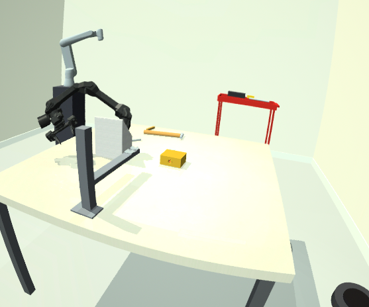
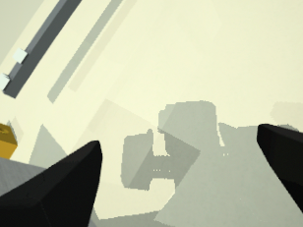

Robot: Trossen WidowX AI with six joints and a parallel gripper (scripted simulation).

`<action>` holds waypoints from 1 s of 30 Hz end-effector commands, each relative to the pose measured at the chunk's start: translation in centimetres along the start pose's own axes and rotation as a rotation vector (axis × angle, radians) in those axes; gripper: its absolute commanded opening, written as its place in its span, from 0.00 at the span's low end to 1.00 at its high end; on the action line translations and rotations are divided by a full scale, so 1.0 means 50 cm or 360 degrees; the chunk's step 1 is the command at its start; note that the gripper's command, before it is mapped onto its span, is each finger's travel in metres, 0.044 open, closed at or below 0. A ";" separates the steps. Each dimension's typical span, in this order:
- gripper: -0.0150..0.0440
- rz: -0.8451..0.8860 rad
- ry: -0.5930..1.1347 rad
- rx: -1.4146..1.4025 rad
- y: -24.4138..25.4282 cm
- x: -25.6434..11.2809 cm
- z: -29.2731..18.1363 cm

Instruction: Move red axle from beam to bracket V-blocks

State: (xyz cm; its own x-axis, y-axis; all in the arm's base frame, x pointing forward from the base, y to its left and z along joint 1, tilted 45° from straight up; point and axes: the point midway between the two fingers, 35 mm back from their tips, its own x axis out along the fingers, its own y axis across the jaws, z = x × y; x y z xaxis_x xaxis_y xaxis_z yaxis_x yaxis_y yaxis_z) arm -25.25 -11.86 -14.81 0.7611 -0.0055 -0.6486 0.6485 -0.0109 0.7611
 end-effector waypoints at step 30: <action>1.00 -0.0085 0.0225 -0.0268 0.169 0.000 0.208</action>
State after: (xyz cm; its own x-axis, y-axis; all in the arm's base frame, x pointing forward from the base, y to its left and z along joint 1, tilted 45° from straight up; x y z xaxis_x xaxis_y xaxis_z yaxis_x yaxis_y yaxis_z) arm -21.59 -20.92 -9.11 0.7257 0.0954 -0.6814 0.6701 0.1264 0.7314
